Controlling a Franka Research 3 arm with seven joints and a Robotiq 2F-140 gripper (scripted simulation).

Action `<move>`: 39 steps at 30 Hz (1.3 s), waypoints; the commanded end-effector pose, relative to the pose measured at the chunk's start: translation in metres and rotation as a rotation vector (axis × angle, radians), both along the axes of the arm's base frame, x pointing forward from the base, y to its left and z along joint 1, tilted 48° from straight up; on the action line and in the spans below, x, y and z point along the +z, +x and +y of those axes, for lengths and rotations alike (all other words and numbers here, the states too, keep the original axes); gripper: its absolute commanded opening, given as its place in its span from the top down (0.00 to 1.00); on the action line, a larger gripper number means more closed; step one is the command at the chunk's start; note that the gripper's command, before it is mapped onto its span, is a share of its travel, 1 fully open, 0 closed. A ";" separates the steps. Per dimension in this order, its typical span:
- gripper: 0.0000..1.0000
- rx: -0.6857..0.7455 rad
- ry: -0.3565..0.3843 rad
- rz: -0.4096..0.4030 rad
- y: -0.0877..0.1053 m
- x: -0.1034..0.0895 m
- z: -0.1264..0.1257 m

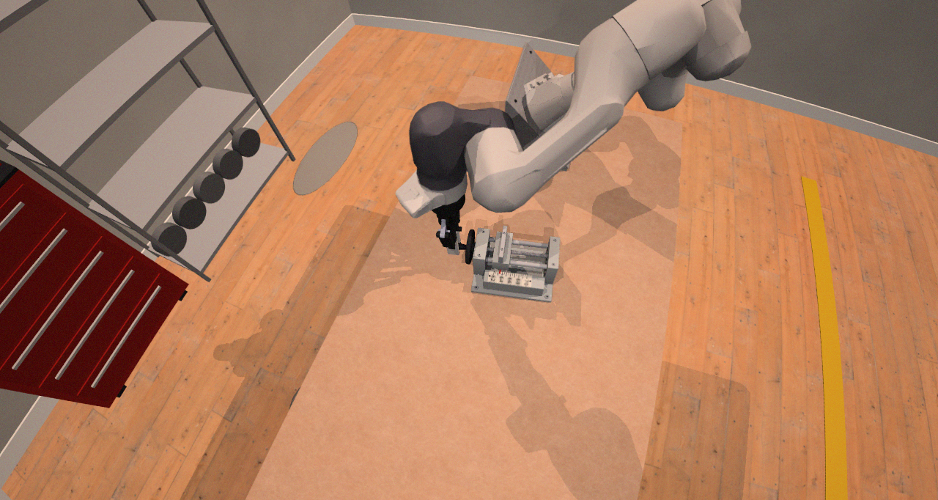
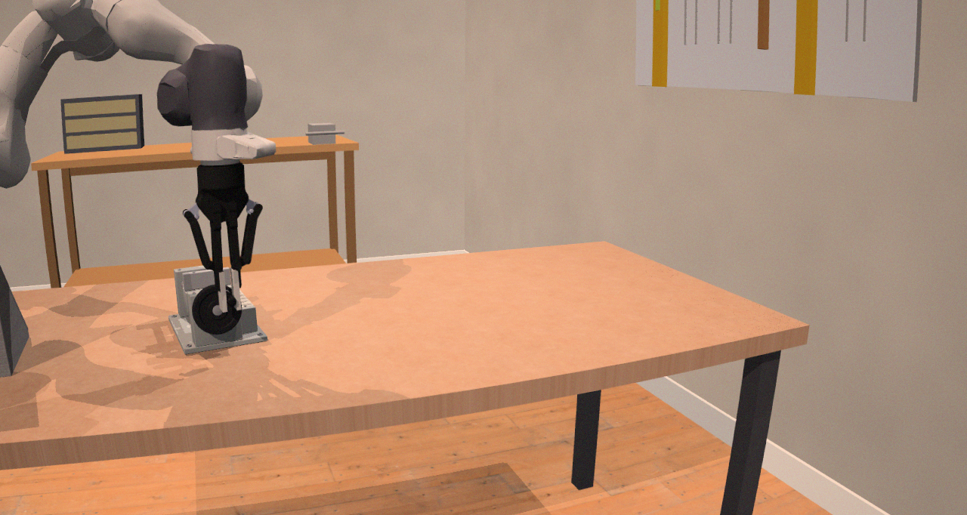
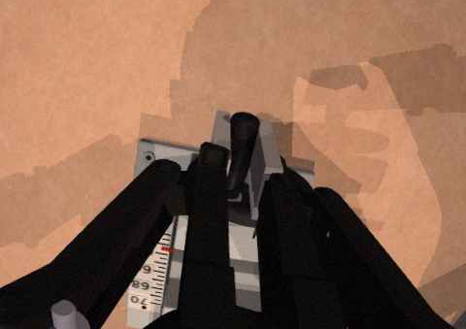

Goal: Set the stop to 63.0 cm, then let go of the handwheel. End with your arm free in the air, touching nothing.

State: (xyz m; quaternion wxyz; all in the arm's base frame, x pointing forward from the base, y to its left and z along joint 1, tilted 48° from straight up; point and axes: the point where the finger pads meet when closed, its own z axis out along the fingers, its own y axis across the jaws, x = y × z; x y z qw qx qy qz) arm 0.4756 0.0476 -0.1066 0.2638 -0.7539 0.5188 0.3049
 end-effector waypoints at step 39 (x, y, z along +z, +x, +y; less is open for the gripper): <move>0.96 -0.005 -0.001 0.004 -0.005 -0.032 0.036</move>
